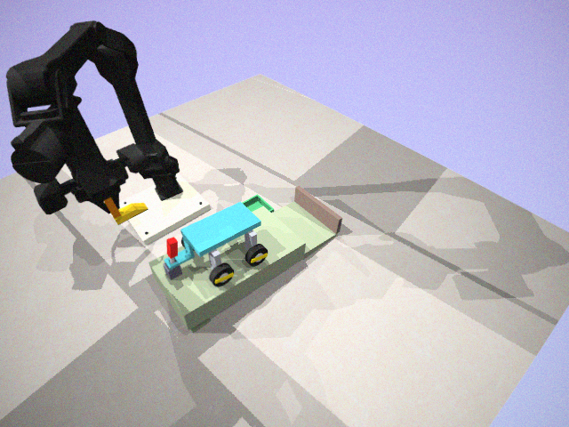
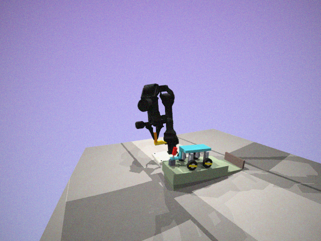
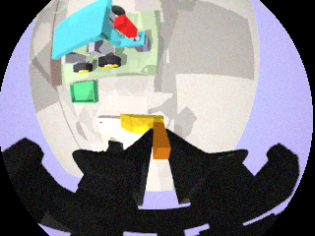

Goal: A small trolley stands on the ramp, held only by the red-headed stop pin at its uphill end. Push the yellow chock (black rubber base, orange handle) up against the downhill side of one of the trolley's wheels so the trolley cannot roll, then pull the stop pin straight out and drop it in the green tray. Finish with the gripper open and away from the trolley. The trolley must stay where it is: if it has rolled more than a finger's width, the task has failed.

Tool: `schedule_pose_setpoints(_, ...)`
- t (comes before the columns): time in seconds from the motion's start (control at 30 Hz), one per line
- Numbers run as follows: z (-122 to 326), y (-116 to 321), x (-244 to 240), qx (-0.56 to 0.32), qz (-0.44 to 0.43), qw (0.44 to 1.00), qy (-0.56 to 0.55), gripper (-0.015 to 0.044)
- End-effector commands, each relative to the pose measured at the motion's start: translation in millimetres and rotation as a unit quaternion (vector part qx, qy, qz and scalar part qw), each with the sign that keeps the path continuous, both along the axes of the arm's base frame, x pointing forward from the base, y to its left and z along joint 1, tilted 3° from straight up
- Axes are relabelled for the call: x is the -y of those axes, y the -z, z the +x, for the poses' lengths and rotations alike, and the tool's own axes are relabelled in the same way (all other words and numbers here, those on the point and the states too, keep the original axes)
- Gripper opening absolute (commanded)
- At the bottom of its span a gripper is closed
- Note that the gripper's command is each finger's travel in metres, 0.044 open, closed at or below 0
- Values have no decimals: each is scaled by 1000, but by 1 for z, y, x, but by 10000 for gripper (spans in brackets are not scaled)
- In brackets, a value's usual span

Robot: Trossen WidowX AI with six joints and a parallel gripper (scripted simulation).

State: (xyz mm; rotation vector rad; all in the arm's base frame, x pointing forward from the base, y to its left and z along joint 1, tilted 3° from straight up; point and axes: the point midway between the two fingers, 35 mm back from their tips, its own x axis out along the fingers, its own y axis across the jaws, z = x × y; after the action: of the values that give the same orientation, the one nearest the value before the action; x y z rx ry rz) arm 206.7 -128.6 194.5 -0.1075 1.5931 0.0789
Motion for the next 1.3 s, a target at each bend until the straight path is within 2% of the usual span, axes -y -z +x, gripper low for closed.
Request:
schedule_pose_setpoints(0.0,-1,0,0,-4,-1,999,-41,0)
schedule_pose_setpoints(0.3,-1,0,0,-6,3,983,-184,0)
schedule_pose_setpoints(0.63,-1,0,0,-9,7,937,-348,0)
schedule_pose_setpoints(1.27,-1,0,0,-15,13,779,-627,0)
